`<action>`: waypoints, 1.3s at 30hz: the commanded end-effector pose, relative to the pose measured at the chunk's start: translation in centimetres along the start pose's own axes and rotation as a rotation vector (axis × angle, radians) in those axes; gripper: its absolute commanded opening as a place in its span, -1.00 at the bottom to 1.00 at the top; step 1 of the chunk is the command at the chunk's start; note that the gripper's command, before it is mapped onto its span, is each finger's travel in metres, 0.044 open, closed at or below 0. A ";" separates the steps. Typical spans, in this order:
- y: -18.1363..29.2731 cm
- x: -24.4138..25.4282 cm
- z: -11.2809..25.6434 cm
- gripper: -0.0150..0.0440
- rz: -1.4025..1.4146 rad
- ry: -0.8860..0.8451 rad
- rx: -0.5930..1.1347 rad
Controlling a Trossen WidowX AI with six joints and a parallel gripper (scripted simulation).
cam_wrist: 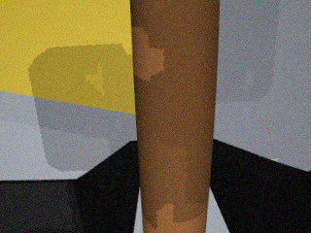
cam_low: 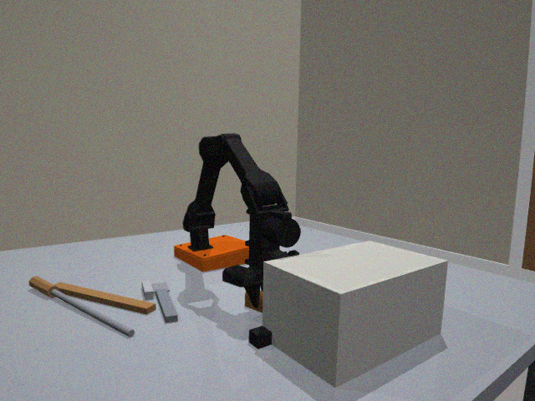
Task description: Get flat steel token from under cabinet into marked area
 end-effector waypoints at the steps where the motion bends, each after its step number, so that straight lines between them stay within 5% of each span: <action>1: -0.1 0.9 -0.1 -0.49 0.006 -0.007 -0.003; 39: 1.7 1.5 0.0 -0.49 0.006 -0.007 -0.001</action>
Point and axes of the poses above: the point midway between the two fingers, 35 mm back from their tips, its own z axis back along the fingers, its own x axis across the jaws, y = z × x, the point moved 5 cm from there along z, back along the fingers, and after that the axes turned 1 degree about z, right-handed, at the moved point
